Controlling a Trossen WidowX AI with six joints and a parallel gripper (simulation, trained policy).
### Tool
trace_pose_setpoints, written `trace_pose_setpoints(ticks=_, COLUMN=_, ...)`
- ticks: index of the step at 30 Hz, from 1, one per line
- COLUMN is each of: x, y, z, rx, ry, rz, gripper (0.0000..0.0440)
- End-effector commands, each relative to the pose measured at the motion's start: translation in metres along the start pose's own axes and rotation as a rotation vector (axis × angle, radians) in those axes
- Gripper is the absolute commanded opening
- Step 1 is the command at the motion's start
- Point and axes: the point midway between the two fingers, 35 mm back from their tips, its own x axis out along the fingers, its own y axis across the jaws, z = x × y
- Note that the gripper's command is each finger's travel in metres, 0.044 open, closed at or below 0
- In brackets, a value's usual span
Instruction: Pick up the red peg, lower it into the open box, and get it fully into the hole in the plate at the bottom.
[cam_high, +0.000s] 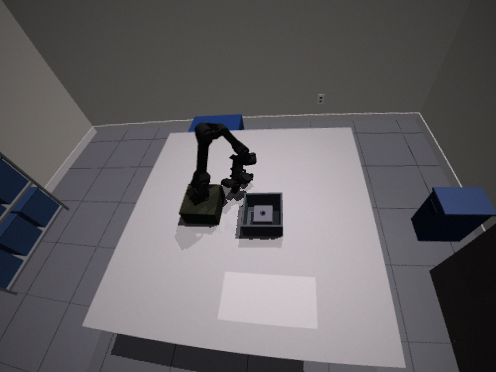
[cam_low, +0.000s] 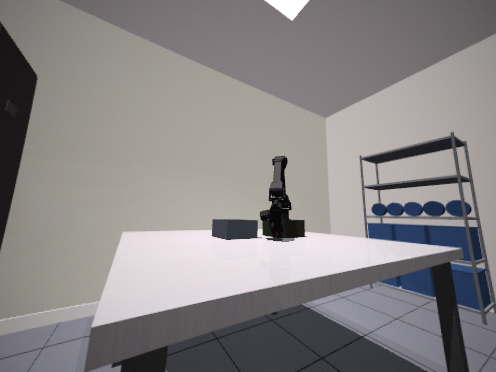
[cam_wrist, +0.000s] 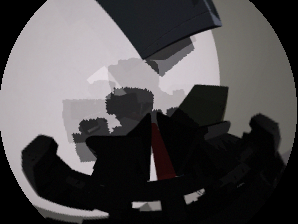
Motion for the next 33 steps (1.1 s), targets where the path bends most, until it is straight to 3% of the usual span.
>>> trace_pose_setpoints(ticks=1, x=-0.015, y=-0.001, z=0.010, rx=-0.006, ry=-0.030, rz=0.007, gripper=0.0000)
trace_pose_setpoints(ticks=20, x=-0.085, y=-0.031, z=0.066, rx=0.075, ry=-0.117, rz=0.016, gripper=0.0000)
trace_pose_setpoints(ticks=33, x=-0.094, y=-0.050, z=0.119, rx=0.231, ry=-0.124, rz=0.049, gripper=0.0000)
